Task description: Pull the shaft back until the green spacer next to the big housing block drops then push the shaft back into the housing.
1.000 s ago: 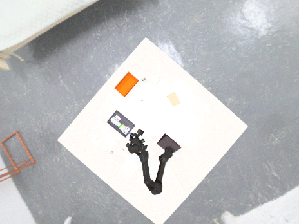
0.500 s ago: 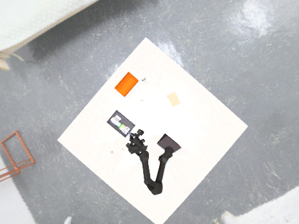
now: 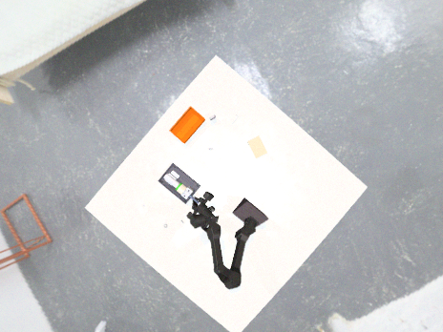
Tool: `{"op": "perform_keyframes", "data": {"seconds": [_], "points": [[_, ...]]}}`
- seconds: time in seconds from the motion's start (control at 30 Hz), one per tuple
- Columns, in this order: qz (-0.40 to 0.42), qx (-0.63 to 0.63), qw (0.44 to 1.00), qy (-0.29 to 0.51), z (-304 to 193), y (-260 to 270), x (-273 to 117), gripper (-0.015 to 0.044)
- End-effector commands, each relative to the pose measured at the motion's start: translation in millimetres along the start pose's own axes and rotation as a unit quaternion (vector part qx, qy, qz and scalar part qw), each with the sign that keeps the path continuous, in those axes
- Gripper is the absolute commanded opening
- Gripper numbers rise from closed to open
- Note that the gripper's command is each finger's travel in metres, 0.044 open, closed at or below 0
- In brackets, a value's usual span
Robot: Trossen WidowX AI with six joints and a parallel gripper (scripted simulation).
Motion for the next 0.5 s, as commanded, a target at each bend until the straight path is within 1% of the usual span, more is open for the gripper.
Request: {"op": "perform_keyframes", "data": {"seconds": [0.0,0.47], "points": [[-0.001,0.002,1.0,0.0,0.5,-0.3,-0.9,0.0],[-0.001,0.002,1.0,0.0,1.4,-0.5,-1.8,0.0]]}}
Point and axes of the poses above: the point midway between the two fingers, 35 mm back from their tips, its own x axis out along the fingers, its own y axis across the jaws, z = x × y, the point moved 10 cm from there along -x, back along the fingers, and after that the axes turned 11 degrees about -x, right-handed, at the moved point
